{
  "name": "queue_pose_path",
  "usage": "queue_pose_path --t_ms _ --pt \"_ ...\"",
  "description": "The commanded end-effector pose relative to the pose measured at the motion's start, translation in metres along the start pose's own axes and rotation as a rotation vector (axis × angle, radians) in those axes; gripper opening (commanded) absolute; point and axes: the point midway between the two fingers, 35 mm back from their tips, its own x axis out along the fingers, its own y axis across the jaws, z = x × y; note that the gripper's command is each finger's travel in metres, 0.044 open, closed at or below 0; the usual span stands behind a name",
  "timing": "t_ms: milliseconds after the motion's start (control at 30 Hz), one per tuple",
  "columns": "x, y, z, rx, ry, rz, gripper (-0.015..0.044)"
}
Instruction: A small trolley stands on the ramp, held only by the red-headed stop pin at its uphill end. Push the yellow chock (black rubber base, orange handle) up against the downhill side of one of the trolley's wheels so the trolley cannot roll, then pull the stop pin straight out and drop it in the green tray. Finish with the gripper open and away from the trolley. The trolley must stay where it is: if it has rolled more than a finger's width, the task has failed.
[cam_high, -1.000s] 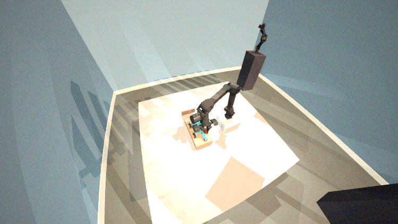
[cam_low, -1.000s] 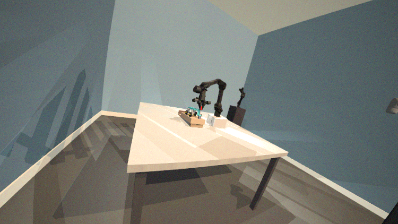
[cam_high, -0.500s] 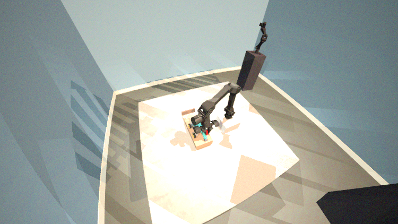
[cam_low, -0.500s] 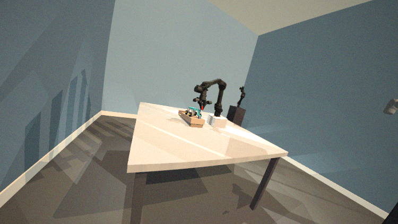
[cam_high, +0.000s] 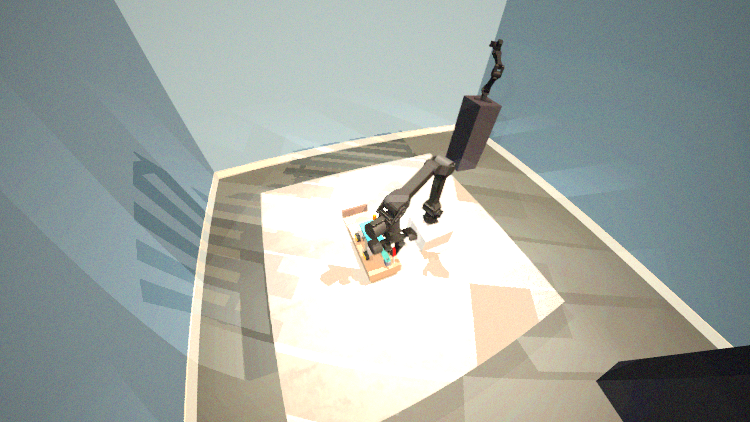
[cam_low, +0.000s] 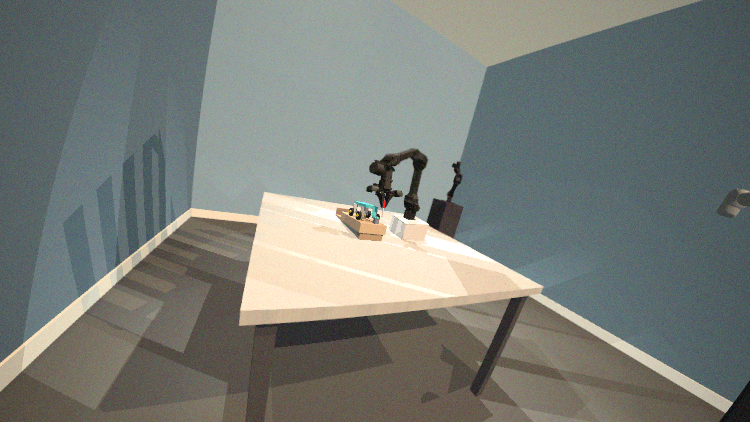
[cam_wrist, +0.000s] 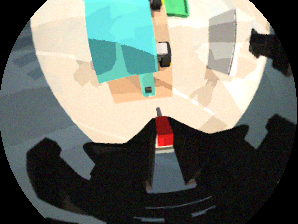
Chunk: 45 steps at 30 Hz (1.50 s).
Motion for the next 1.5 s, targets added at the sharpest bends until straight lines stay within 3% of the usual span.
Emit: queue_pose_path --t_ms 0,700,1467 --pt "0.000 -0.012 -0.001 -0.001 0.000 0.007 0.0000" --pt "0.001 -0.071 0.000 0.000 0.000 0.002 0.0000" --pt "-0.009 -0.068 0.083 -0.001 -0.008 0.002 0.0000"
